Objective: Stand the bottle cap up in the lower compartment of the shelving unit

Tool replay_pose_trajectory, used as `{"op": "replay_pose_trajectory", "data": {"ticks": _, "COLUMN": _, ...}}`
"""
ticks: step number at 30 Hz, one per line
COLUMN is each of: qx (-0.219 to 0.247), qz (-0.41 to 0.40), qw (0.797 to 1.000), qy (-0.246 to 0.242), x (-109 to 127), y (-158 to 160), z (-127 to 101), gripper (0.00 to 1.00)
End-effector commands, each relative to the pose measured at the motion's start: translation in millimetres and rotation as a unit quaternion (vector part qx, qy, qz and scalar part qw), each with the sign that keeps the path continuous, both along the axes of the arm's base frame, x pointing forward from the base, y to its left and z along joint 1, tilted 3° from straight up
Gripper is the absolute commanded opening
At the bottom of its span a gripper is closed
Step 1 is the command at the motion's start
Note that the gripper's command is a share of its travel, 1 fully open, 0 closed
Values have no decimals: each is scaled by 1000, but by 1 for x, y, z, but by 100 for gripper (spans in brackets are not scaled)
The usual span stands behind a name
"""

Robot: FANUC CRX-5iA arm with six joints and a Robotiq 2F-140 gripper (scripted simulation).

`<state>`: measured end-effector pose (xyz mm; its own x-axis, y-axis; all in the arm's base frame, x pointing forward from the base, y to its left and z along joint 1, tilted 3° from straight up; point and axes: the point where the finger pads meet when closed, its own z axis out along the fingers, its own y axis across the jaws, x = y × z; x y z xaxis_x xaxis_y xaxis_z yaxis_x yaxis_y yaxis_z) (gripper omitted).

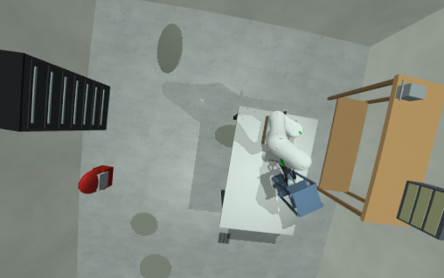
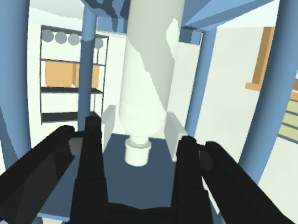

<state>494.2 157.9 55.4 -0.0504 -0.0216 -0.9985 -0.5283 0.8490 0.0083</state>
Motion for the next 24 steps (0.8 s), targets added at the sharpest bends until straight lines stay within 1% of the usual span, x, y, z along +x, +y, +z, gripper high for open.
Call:
{"op": "replay_pose_trajectory", "data": {"ticks": 1, "qx": 0, "qz": 0, "qw": 1000, "qy": 0, "x": -2, "y": -1, "z": 0, "gripper": 40}}
{"op": "replay_pose_trajectory", "data": {"ticks": 24, "qx": 0, "qz": 0, "qw": 1000, "qy": 0, "x": -17, "y": -10, "z": 1, "gripper": 40}}
